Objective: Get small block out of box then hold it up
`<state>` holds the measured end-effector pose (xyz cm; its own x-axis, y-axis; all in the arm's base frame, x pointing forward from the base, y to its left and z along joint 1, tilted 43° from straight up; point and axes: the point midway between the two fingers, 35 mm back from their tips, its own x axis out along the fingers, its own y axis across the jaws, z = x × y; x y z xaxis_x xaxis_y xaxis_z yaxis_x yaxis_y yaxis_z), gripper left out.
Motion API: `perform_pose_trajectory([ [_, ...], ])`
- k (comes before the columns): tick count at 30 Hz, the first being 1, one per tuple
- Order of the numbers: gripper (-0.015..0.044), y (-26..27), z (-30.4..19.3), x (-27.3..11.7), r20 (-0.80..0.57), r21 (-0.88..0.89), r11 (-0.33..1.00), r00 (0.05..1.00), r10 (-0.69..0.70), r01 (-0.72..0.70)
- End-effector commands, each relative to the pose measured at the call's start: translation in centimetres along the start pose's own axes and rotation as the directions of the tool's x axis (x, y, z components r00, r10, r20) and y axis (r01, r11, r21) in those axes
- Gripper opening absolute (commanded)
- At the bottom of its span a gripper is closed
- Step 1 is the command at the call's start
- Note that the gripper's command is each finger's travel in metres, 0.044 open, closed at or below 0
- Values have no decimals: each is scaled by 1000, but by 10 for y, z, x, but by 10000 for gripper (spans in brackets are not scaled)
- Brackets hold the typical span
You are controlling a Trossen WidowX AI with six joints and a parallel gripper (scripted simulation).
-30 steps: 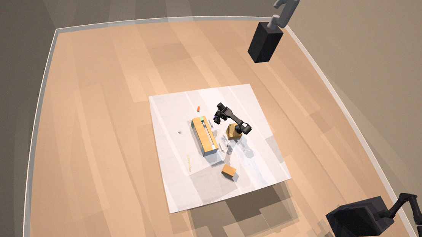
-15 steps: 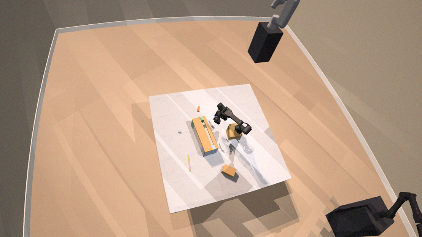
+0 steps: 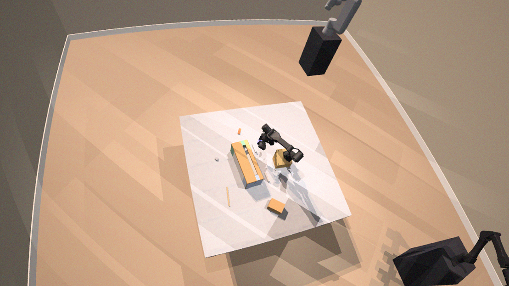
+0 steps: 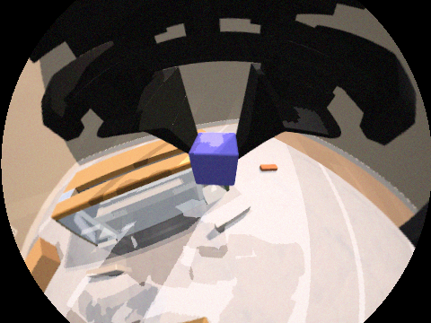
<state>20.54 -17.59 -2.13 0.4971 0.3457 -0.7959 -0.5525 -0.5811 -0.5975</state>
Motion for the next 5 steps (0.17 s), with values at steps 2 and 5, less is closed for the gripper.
perform_pose_trajectory([
  [2, 0, 0, 0, -1, -1, 1, 1000, 1000, 3, -3],
  [5, 0, 0, 0, -1, -1, 1, 1000, 1000, 3, -3],
])
